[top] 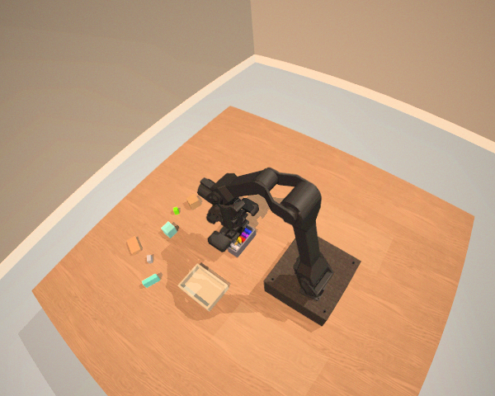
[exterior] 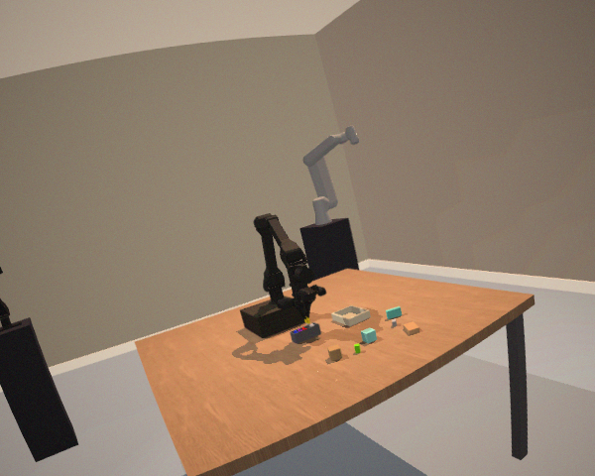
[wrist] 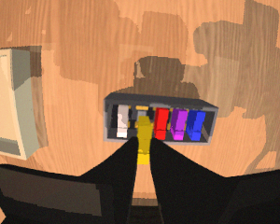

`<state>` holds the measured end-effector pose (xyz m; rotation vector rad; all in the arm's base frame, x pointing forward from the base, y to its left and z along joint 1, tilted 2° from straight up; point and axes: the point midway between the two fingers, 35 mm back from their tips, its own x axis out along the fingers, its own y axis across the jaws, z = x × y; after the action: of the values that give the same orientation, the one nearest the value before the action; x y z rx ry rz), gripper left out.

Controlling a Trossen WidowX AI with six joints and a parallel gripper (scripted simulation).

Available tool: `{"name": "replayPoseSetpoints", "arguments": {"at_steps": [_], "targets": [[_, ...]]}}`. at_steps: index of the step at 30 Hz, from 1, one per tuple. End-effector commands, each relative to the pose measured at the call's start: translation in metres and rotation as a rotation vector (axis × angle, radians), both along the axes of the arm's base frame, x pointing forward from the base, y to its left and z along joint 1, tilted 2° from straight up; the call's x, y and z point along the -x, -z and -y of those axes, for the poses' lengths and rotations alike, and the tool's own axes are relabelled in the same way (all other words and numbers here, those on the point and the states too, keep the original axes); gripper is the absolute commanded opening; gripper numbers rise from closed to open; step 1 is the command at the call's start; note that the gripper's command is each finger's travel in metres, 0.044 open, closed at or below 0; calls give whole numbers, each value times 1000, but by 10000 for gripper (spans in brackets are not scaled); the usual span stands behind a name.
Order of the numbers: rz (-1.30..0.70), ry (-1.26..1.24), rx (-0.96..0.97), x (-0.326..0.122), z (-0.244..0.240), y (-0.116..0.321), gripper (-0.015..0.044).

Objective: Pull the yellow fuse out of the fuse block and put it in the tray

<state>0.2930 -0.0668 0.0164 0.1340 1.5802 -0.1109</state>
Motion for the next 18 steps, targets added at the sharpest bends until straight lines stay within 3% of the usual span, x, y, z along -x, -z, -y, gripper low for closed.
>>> {"name": "replayPoseSetpoints", "arguments": {"at_steps": [1,18], "targets": [[7,6,4,-1,1,-7,0],[7,6,4,-3,-2,-23,0]]}}
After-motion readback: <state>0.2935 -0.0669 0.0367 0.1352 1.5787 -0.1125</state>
